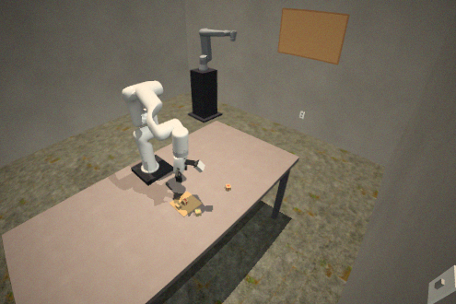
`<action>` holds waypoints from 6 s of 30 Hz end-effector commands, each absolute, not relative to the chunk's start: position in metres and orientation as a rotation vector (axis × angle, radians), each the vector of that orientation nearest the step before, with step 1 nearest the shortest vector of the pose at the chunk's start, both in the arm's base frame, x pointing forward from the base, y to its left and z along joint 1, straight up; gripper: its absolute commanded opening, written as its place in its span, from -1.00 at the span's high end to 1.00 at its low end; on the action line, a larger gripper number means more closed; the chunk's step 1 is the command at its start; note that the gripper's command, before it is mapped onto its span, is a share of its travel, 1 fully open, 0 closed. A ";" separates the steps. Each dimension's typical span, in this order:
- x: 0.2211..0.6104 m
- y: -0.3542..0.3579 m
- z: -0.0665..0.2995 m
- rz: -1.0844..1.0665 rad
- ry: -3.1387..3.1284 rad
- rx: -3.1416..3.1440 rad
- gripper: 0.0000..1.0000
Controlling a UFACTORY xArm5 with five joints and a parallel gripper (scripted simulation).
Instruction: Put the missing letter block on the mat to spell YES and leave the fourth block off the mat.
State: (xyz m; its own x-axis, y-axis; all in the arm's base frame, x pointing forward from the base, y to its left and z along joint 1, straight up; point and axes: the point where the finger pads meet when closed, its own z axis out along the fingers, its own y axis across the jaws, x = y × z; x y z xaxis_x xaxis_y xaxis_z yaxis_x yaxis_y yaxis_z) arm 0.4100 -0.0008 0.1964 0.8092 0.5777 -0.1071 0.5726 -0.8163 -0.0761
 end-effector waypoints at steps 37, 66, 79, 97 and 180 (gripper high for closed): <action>0.415 -0.002 0.115 0.336 -1.995 -2.109 -1.00; 0.408 -0.003 0.063 0.309 -2.356 -1.429 -1.00; 0.408 -0.003 0.062 0.307 -2.363 -1.411 -1.00; 0.408 -0.003 0.062 0.307 -2.363 -1.411 -1.00; 0.414 -0.001 0.178 0.248 -1.258 -2.787 -1.00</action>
State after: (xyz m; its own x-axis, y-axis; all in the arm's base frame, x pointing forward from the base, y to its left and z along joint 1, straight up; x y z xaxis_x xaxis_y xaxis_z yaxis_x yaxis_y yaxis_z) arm 0.4135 -0.0013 0.1662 0.5608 0.8197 -0.1171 0.8021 -0.5729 -0.1686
